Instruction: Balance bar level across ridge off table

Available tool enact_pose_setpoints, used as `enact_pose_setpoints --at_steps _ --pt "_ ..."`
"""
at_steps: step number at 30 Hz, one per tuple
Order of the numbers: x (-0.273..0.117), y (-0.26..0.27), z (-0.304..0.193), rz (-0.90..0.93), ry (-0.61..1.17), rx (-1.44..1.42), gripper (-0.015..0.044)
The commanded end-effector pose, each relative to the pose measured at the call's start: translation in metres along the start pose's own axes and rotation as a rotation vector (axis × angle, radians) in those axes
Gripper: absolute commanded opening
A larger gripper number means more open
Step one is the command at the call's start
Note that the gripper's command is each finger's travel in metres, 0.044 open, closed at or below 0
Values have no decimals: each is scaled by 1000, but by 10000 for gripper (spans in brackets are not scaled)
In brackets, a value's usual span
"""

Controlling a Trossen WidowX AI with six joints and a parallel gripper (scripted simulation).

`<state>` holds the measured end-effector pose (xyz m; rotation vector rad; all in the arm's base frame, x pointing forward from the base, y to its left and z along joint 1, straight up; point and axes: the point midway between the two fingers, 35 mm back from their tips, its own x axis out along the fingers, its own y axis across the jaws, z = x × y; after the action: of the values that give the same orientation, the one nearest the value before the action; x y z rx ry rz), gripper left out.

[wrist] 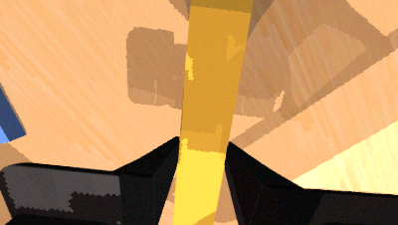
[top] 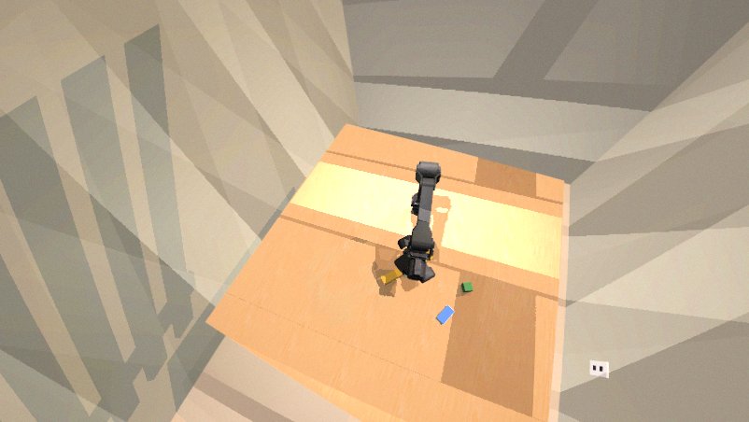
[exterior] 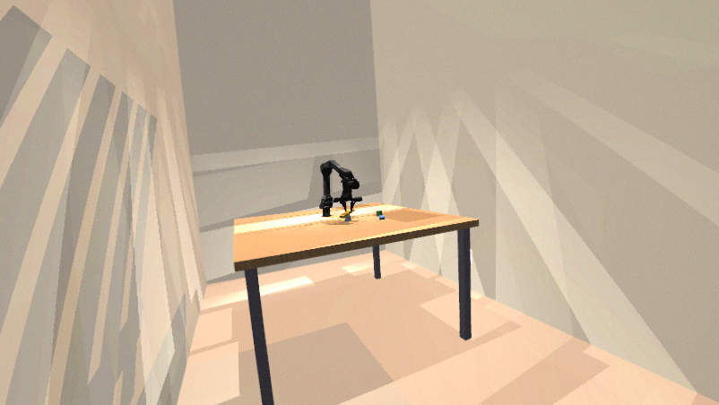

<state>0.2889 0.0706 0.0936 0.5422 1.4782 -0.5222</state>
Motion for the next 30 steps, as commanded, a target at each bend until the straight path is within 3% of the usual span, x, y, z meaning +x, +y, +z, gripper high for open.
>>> enact_pose_setpoints --at_steps 1,30 --pt "1 0 0 3 2 0 0" --pt "3 0 -1 3 2 0 0"
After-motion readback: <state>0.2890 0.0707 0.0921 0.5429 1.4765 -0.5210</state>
